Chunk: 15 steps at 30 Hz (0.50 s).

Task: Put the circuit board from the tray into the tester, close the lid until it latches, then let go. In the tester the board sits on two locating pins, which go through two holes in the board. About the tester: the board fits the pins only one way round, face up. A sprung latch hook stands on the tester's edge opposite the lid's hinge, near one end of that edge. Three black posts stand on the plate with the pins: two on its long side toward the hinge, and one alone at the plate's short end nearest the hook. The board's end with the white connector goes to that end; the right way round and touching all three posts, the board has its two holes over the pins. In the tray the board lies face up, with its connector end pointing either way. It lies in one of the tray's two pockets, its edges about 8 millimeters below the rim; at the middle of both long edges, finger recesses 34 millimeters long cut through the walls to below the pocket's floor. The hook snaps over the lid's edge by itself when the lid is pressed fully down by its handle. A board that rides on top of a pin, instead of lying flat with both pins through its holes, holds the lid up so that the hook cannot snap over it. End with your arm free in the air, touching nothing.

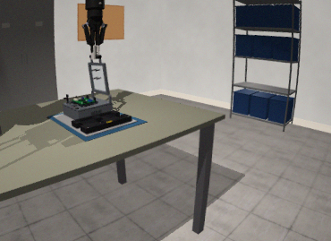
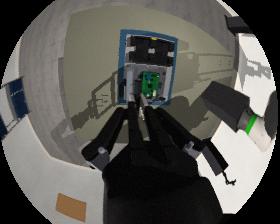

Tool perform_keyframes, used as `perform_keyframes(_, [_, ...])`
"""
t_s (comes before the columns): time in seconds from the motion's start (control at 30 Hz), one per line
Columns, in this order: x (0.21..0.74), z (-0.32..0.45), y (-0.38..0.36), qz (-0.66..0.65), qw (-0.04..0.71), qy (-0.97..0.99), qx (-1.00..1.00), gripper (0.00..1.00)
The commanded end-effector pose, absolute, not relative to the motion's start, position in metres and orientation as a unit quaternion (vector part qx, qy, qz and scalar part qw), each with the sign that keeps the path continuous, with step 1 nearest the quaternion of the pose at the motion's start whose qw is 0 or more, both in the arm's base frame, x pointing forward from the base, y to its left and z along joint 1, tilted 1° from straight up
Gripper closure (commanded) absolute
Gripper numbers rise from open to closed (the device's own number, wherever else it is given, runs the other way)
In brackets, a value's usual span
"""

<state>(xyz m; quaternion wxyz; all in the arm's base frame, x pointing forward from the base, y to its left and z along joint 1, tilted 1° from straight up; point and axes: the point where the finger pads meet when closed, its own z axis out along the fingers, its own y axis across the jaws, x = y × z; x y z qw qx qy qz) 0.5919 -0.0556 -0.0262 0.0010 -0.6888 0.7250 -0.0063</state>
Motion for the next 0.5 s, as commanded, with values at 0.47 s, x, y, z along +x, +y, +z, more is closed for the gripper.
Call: perform_keyframes(0.47, [0.567,-0.031,-0.054,-0.006,0.001,0.725,-0.689,1.0])
